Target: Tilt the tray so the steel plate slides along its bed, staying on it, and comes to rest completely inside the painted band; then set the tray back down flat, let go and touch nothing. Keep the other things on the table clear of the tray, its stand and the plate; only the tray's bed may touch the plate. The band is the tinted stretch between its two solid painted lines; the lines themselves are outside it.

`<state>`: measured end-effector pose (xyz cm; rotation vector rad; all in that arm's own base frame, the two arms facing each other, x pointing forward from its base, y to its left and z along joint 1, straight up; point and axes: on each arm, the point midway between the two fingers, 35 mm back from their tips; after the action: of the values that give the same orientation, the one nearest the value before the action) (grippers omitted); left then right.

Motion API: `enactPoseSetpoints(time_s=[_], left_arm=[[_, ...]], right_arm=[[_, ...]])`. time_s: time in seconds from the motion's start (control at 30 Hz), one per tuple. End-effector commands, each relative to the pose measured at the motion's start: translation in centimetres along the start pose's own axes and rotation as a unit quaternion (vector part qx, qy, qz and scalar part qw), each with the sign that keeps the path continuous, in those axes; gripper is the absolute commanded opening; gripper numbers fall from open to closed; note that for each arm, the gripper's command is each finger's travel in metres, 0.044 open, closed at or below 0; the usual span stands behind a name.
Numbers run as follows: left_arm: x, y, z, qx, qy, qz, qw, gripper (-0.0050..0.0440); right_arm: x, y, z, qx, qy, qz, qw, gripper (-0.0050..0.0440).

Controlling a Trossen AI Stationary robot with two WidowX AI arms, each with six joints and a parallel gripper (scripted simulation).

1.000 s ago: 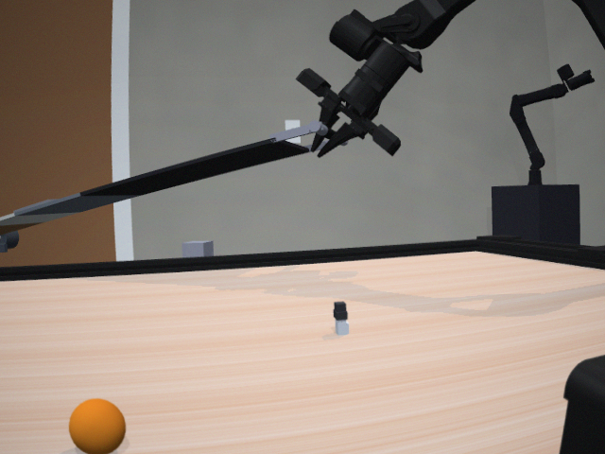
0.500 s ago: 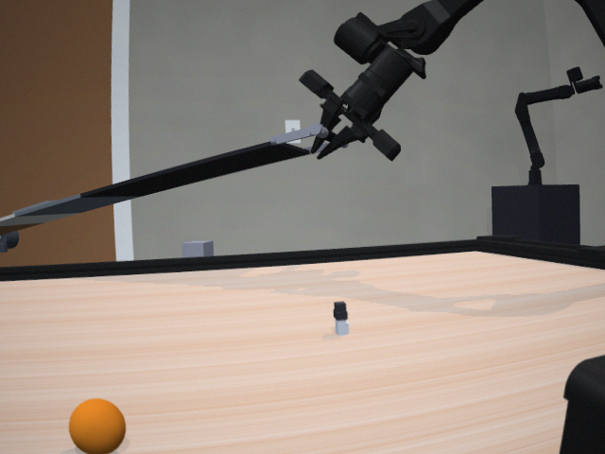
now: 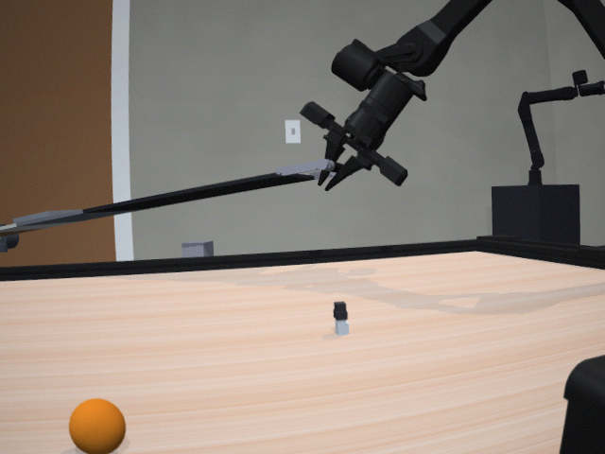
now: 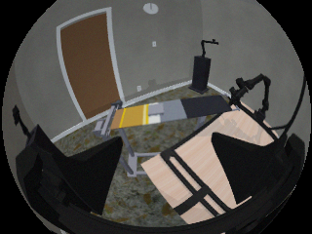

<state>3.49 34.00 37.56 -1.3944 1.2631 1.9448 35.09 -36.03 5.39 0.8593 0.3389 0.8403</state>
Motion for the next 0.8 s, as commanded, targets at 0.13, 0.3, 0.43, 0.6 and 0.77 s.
enactPoseSetpoints(time_s=[0.13,0.3,0.43,0.6,0.77], left_arm=[[0.0,0.0,0.0,0.0,0.0,0.0,1.0,0.044],[0.0,0.0,0.0,0.0,0.0,0.0,1.0,0.044],[0.0,0.0,0.0,0.0,0.0,0.0,1.0,0.044],[0.0,0.0,0.0,0.0,0.0,0.0,1.0,0.044],[0.0,0.0,0.0,0.0,0.0,0.0,1.0,0.044]], right_arm=[[-0.1,1.2,0.8,-0.005,0.0,-0.002,1.0,0.0],[-0.1,1.5,1.1,-0.008,0.0,-0.002,1.0,0.0],[-0.1,1.6,1.2,-0.008,0.0,-0.002,1.0,0.0],[0.0,1.8,1.5,-0.01,0.0,-0.002,1.0,0.0],[0.0,2.1,1.8,-0.012,0.0,-0.002,1.0,0.0]])
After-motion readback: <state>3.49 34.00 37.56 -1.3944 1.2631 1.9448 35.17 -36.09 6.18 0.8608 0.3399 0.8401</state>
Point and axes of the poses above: on each arm, the point midway between the two fingers, 35 mm back from their tips, its own y axis back along the fingers, its own z axis across the jaws, x = y × z, and after that the axes turned 5 degrees about -y, right-handed
